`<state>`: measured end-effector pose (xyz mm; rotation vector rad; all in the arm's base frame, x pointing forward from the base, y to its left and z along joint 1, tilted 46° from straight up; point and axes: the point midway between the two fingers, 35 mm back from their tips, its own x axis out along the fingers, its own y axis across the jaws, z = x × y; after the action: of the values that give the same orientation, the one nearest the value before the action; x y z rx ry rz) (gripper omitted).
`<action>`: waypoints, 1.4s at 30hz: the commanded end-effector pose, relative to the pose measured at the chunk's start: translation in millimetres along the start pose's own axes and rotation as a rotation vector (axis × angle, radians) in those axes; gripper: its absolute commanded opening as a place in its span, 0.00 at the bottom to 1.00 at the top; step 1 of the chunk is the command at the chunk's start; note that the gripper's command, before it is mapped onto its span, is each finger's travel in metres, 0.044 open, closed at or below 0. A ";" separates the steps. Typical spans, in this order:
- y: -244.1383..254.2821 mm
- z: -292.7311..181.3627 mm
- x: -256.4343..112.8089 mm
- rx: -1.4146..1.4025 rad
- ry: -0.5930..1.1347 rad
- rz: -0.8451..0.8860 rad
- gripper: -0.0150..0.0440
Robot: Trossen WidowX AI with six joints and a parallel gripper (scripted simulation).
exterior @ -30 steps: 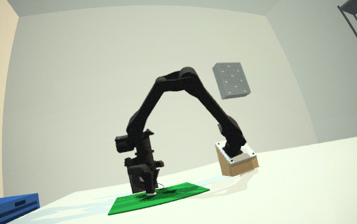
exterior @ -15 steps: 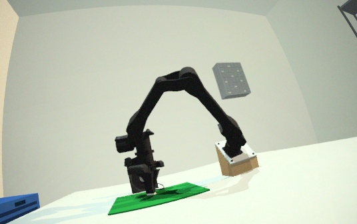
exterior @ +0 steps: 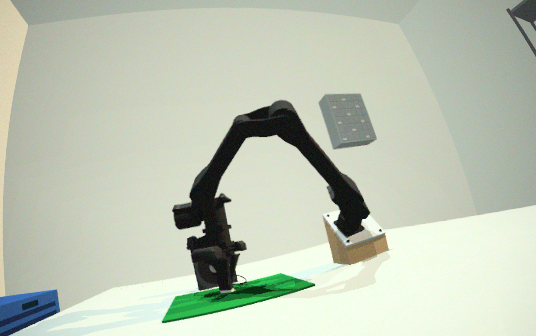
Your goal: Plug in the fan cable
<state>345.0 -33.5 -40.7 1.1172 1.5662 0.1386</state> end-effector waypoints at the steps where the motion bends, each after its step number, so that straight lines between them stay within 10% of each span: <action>1: 1.2 -0.2 5.0 -0.004 0.006 0.000 0.25; 8: 1.2 -0.2 5.0 -0.004 0.006 0.000 0.25; 18: 0.0 0.0 0.0 0.000 0.000 0.000 0.69; 31: -0.2 -1.1 -55.4 -0.004 0.005 -0.003 0.69; 42: -18.4 -110.7 -56.3 0.001 0.010 -0.004 0.69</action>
<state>263.6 -42.6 23.1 1.1223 1.5730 0.1420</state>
